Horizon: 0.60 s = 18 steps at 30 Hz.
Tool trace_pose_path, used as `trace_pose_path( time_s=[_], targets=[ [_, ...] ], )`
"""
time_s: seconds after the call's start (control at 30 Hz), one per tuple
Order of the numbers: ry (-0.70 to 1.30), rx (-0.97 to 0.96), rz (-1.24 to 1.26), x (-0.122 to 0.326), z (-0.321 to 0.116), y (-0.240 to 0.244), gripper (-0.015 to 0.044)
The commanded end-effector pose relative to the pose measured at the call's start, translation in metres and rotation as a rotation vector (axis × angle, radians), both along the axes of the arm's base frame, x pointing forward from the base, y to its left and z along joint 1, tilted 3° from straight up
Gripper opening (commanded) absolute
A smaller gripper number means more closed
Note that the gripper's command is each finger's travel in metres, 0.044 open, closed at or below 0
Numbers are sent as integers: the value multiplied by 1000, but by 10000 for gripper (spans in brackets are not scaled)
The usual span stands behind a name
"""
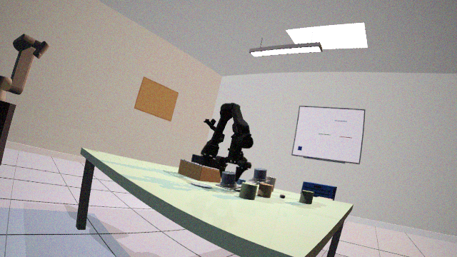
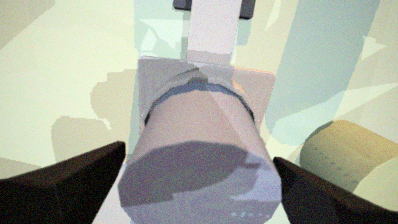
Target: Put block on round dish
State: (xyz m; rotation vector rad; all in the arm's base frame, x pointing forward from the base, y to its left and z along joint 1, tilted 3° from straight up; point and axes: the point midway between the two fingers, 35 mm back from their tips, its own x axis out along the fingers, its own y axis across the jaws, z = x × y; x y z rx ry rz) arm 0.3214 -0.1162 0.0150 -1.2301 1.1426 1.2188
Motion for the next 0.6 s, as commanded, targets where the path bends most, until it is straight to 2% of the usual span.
trace_pose_path(
  time_s=[0.0,0.13,0.23,0.53,0.57],
  targets=[
    [-2,6,-3,0,-8,2,440],
    [-2,6,-3,0,-12,2,440],
    [-2,6,-3,0,-12,2,361],
    [-2,6,-3,0,-12,2,301],
    [-2,6,-3,0,-12,2,275]
  ],
)
